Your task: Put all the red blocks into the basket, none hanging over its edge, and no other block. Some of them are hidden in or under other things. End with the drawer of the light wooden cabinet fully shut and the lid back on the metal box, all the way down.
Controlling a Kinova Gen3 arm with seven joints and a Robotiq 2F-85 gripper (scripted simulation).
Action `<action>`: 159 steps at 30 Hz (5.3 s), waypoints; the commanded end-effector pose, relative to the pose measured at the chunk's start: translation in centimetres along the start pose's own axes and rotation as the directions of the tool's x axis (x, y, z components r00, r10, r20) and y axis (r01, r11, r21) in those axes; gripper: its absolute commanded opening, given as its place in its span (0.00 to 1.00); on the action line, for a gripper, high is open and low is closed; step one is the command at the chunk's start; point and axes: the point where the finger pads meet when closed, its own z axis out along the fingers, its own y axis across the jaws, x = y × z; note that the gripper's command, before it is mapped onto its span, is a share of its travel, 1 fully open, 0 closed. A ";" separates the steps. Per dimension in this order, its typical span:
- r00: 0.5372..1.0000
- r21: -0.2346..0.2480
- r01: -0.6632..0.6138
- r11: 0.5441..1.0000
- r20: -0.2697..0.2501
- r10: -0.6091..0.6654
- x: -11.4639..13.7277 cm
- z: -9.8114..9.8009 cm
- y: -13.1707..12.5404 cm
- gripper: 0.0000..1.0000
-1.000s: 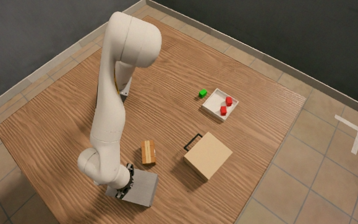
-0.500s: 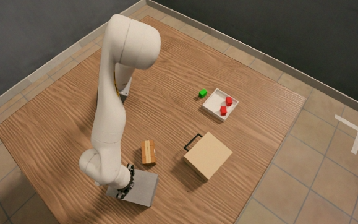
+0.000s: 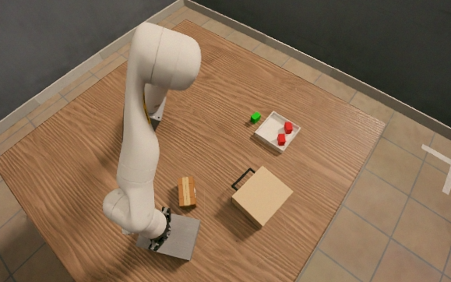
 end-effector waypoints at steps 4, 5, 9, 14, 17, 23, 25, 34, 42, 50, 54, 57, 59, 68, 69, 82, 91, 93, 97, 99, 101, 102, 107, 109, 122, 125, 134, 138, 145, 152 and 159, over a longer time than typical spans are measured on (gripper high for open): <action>1.000 0.001 0.002 1.000 0.001 -0.002 0.0 0.5 0.0 0.10; 1.000 0.001 0.002 1.000 0.001 -0.002 0.0 0.6 0.1 0.10; 1.000 0.000 0.002 1.000 0.000 -0.002 0.1 0.9 0.1 0.10; 1.000 0.000 0.001 1.000 0.000 -0.001 0.1 1.2 0.1 0.10; 1.000 0.000 0.001 1.000 0.000 -0.001 0.1 1.4 0.1 0.10; 1.000 0.000 0.001 1.000 0.000 -0.001 0.1 1.6 0.1 0.10; 1.000 -0.002 0.001 1.000 0.000 -0.001 0.1 1.7 0.1 0.10; 1.000 -0.002 0.001 1.000 0.000 -0.001 0.1 2.2 0.1 0.10; 1.000 -0.003 0.001 1.000 0.001 -0.001 0.1 2.4 0.2 0.10; 1.000 -0.003 0.002 1.000 0.001 -0.002 0.0 2.5 0.2 0.10; 1.000 -0.004 0.002 1.000 0.001 -0.002 0.0 2.5 0.2 0.10; 1.000 -0.003 0.002 1.000 0.001 -0.002 0.0 2.6 0.2 0.10; 1.000 -0.003 0.002 1.000 0.001 -0.002 0.0 2.6 0.2 0.10; 1.000 -0.003 0.002 1.000 0.001 -0.002 0.0 2.6 0.2 0.10; 1.000 -0.003 0.002 1.000 0.001 -0.002 0.0 2.6 0.2 0.10; 1.000 -0.003 0.002 1.000 0.001 -0.002 0.0 2.6 0.2 0.10; 1.000 -0.003 0.002 1.000 0.001 -0.002 0.0 2.6 0.2 0.10; 1.000 -0.003 0.002 1.000 0.001 -0.002 0.0 2.6 0.2 0.10; 1.000 -0.003 0.002 1.000 0.001 -0.002 0.0 2.6 0.2 0.10; 1.000 -0.003 0.002 1.000 0.001 -0.002 0.0 2.6 0.2 0.10; 1.000 -0.003 0.002 1.000 0.001 -0.002 0.0 2.6 0.2 0.10; 1.000 -0.003 0.002 1.000 0.001 -0.002 0.0 2.6 0.2 0.10; 1.000 -0.003 0.002 1.000 0.001 -0.002 0.0 2.6 0.2 1.00; 1.000 -0.003 0.002 1.000 0.001 -0.002 0.0 2.6 0.2 1.00; 1.000 -0.003 0.002 1.000 0.001 -0.002 0.0 2.6 0.2 1.00; 1.000 -0.003 0.002 1.000 0.001 -0.002 0.0 2.6 0.2 1.00; 1.000 -0.003 0.002 1.000 0.001 -0.002 0.0 2.6 0.2 1.00; 1.000 -0.003 0.002 1.000 0.001 -0.002 0.0 2.6 0.2 1.00; 1.000 -0.006 0.003 1.000 0.003 -0.003 -0.1 2.4 0.3 1.00; 1.000 -0.004 0.005 1.000 0.003 -0.005 -0.2 1.6 0.2 1.00; 1.000 -0.001 0.006 1.000 0.004 -0.006 -0.2 0.4 0.0 1.00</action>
